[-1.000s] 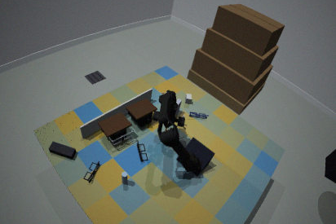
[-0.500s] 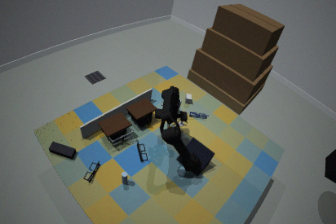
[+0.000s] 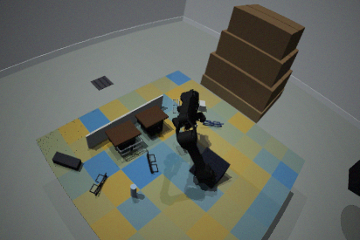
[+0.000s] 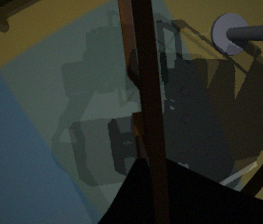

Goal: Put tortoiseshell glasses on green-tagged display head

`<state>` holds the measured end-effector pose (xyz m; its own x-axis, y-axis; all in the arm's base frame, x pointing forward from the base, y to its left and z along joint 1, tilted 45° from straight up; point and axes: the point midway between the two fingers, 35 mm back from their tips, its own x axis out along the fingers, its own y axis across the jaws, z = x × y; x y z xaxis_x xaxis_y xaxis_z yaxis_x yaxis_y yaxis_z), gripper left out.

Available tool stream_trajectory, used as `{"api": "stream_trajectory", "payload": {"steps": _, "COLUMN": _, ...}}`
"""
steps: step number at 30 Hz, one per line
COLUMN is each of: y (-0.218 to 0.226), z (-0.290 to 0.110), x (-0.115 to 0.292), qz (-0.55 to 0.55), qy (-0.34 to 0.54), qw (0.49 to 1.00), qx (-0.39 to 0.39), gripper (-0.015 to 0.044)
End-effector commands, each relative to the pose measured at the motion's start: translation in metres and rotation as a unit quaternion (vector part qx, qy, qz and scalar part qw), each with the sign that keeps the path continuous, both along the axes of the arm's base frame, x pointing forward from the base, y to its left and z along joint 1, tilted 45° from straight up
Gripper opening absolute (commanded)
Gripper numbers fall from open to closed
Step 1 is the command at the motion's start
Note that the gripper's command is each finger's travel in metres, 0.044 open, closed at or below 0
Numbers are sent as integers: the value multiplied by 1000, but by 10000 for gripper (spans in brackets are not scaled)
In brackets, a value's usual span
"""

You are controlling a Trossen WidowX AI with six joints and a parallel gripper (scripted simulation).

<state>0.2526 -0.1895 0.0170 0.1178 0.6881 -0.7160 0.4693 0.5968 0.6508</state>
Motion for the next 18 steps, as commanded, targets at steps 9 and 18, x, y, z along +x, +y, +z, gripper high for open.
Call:
{"api": "stream_trajectory", "payload": {"steps": 9, "y": -23, "z": -25, "x": -11, "qz": 120, "qy": -112, "qw": 986, "qx": -21, "gripper": 0}}
{"api": "stream_trajectory", "payload": {"steps": 18, "y": -40, "z": -44, "x": -22, "qz": 213, "qy": -201, "qw": 955, "qx": -36, "gripper": 0}}
